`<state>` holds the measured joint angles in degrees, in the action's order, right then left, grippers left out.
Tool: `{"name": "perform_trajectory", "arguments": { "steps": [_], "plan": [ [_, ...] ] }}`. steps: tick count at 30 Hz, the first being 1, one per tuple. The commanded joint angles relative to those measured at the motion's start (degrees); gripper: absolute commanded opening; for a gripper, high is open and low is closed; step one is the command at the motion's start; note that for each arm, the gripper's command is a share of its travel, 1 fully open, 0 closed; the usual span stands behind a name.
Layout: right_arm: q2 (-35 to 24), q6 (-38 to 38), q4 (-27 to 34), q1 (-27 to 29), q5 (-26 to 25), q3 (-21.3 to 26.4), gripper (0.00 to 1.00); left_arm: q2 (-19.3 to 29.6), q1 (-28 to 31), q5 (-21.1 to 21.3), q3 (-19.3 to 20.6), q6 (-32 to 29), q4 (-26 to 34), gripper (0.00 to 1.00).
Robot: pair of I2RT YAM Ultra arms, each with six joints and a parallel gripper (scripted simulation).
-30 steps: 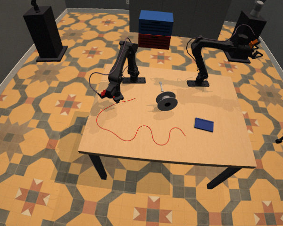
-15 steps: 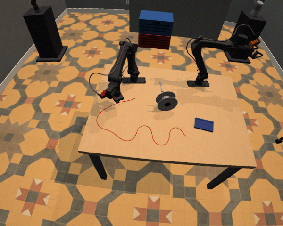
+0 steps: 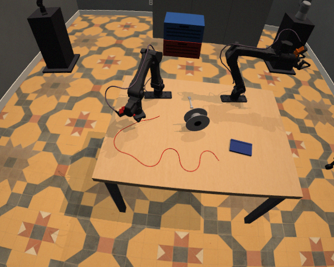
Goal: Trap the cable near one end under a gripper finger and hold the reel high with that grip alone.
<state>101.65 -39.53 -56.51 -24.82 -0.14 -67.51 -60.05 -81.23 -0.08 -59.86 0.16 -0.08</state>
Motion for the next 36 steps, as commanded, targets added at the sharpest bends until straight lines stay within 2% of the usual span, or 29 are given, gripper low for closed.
{"name": "perform_trajectory", "arguments": {
  "steps": [1,4,19,25,36],
  "plan": [
    [0.1,-0.6,0.9,1.0,0.6,0.1,0.00,-0.2,-0.6,0.3,0.9,-0.6,-0.7,1.00],
    [-0.4,-0.6,1.0,1.0,0.6,1.4,0.00,-0.2,-0.6,0.3,0.9,-0.6,-0.7,1.00],
    [-2.0,-0.6,-0.6,-0.7,0.0,0.8,0.00,-0.2,-0.6,0.3,0.9,-0.6,-0.7,1.00],
    [-3.1,-0.9,-1.5,-1.0,-1.0,-1.9,0.00,-0.2,-0.6,0.3,0.9,-0.6,-0.7,1.00],
    [-5.9,-2.4,-4.2,-1.9,-2.6,-3.1,0.00,-0.2,-0.6,0.3,0.9,-0.6,-0.7,1.00]
  ]
}}
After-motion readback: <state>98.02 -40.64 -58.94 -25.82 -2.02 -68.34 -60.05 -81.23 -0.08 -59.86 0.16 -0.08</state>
